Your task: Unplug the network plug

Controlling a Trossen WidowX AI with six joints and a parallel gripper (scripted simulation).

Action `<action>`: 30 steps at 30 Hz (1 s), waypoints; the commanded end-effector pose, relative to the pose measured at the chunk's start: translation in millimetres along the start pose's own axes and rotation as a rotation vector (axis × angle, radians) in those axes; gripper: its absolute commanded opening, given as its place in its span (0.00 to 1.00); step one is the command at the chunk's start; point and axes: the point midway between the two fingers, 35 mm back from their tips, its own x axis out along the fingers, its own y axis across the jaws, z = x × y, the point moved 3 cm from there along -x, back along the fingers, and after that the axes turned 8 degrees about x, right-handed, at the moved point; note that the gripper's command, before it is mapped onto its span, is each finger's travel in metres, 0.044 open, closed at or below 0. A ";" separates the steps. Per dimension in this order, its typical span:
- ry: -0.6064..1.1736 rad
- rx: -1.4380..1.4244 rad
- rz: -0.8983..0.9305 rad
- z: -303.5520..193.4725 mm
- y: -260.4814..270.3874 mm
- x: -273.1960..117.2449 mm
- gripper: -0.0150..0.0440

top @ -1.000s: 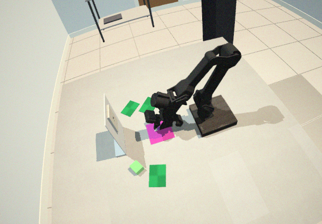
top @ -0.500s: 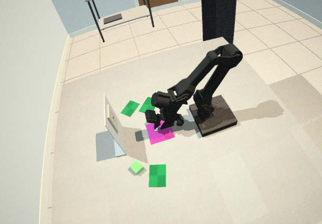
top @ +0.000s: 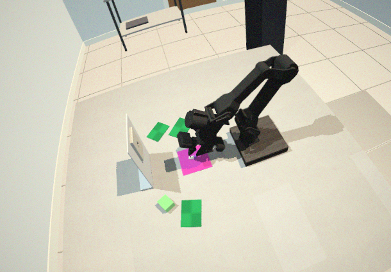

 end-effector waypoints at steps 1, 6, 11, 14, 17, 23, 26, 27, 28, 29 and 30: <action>-0.002 0.004 0.009 -0.1 1.5 -4.3 0.52; -0.002 0.003 0.008 -0.3 0.9 -7.8 0.52; -0.002 0.003 0.007 -0.6 0.2 -11.3 0.52; -0.001 0.003 0.006 -0.7 -0.2 -13.4 0.52; -0.001 0.003 0.006 -0.8 -0.7 -15.5 0.52; -0.001 0.003 0.006 -1.5 3.3 -19.7 0.52; -0.001 0.003 0.005 -1.9 5.9 -22.5 0.52; -0.001 0.003 0.005 -2.1 6.7 -23.5 0.52; -0.001 0.003 0.005 -2.2 7.6 -24.5 0.52; -0.001 0.003 0.005 -2.3 8.4 -25.5 0.52; -0.001 0.003 0.005 -2.5 9.3 -26.5 0.52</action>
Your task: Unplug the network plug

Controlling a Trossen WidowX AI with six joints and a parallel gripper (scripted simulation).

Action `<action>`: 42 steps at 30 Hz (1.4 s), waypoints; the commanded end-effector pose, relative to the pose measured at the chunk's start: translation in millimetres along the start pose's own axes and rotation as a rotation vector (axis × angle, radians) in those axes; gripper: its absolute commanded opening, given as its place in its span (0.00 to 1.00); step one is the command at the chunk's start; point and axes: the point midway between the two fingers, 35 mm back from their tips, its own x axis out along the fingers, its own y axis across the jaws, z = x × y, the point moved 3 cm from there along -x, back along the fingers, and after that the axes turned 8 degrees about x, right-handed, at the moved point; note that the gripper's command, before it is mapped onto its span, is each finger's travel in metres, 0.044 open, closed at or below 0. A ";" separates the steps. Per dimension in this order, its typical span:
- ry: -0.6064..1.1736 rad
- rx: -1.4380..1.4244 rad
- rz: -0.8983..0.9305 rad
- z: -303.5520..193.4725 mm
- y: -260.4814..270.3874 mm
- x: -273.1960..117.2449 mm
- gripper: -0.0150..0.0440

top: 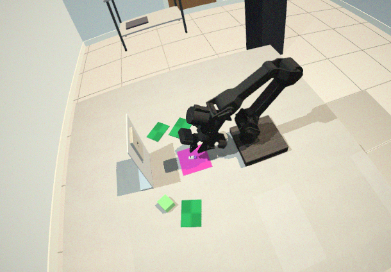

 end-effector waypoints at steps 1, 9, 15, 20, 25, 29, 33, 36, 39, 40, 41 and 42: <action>-0.002 0.004 0.013 -0.5 6.1 -6.2 0.52; -0.001 0.004 0.013 -1.6 12.4 -14.5 0.52; -0.001 0.004 0.013 -2.3 16.9 -21.1 0.52; -0.001 0.004 0.012 -2.9 20.4 -26.7 0.52; -0.001 0.004 0.012 -3.4 23.7 -32.5 0.52; -0.001 0.004 0.012 -3.8 26.2 -37.2 0.52; -0.001 0.004 0.012 -4.2 28.6 -42.0 0.52; -0.001 0.004 0.012 -4.5 30.3 -45.7 0.52; -0.001 0.004 0.012 -4.7 31.9 -49.5 0.52; -0.001 0.004 0.012 -4.8 32.4 -50.7 0.52; -0.001 0.004 0.011 -4.9 32.9 -52.0 0.52; -0.001 0.004 0.011 -4.9 33.5 -53.2 0.52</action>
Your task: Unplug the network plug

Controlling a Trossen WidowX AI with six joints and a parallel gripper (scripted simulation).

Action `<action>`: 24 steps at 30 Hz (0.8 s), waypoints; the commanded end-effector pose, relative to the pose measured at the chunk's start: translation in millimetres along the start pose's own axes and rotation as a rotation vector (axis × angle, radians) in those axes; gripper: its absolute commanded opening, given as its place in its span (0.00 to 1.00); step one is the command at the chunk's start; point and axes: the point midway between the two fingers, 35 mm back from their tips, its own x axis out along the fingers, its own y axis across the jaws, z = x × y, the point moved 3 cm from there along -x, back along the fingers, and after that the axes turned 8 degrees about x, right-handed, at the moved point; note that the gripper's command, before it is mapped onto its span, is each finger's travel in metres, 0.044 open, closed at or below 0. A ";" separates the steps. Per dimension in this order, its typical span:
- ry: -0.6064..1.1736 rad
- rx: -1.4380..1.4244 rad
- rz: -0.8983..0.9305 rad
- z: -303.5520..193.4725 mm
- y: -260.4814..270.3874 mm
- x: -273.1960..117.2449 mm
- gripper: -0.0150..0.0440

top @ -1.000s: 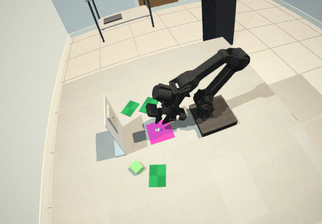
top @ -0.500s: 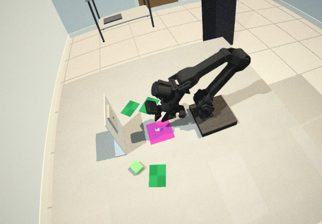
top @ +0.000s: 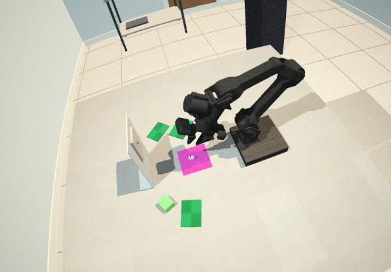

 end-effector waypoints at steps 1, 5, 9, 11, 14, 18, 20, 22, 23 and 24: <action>-0.002 0.004 0.012 -0.1 4.1 -7.7 0.52; -0.002 0.004 0.012 -0.4 6.0 -12.9 0.52; -0.002 0.004 0.012 -0.7 7.8 -18.1 0.52; 0.000 0.000 -0.001 -0.8 5.4 -13.0 0.52; 0.000 0.000 0.000 -1.4 9.9 -18.2 0.52; 0.000 0.001 0.002 -2.5 17.4 -27.3 0.52; 0.000 0.001 0.002 -3.0 21.1 -32.0 0.52; 0.000 0.001 0.003 -3.5 24.6 -36.6 0.52; 0.000 0.001 0.003 -3.8 26.4 -39.0 0.52; 0.000 0.001 0.004 -4.0 28.1 -41.3 0.52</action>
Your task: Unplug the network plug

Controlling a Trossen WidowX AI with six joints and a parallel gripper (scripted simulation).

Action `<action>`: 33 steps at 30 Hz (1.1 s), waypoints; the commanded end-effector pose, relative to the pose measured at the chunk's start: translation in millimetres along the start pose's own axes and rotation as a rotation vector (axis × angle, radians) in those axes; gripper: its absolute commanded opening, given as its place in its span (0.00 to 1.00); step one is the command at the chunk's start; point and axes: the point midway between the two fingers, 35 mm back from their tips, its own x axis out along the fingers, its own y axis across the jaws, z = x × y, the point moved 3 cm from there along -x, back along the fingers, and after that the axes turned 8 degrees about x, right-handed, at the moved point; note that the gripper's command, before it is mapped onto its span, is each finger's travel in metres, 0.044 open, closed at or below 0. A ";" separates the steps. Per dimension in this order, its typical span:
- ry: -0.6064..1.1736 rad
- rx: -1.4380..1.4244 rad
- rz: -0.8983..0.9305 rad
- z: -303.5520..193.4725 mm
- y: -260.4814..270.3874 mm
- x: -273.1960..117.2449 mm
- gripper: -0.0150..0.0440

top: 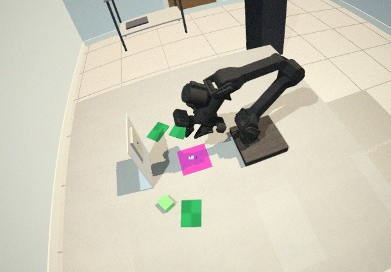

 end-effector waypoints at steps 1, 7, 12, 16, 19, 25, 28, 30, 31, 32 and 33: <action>-0.005 0.004 -0.007 -0.7 7.5 -8.3 0.52; -0.005 0.004 -0.005 -2.1 17.4 -22.5 0.52; -0.005 0.005 -0.004 -3.2 25.1 -34.6 0.52; -0.006 0.005 -0.003 -3.9 30.8 -44.3 0.52; -0.006 0.006 -0.002 -4.4 34.9 -51.7 0.52; -0.006 0.006 0.000 -5.3 42.1 -66.1 0.52; -0.006 0.007 0.000 -5.4 42.9 -67.7 0.56; -0.006 0.007 0.000 -5.4 42.9 -67.7 0.65; -0.006 0.007 0.000 -5.4 42.9 -67.7 0.70; -0.006 0.007 0.000 -5.4 42.9 -67.7 0.74; -0.006 0.007 0.000 -5.4 42.9 -67.7 0.79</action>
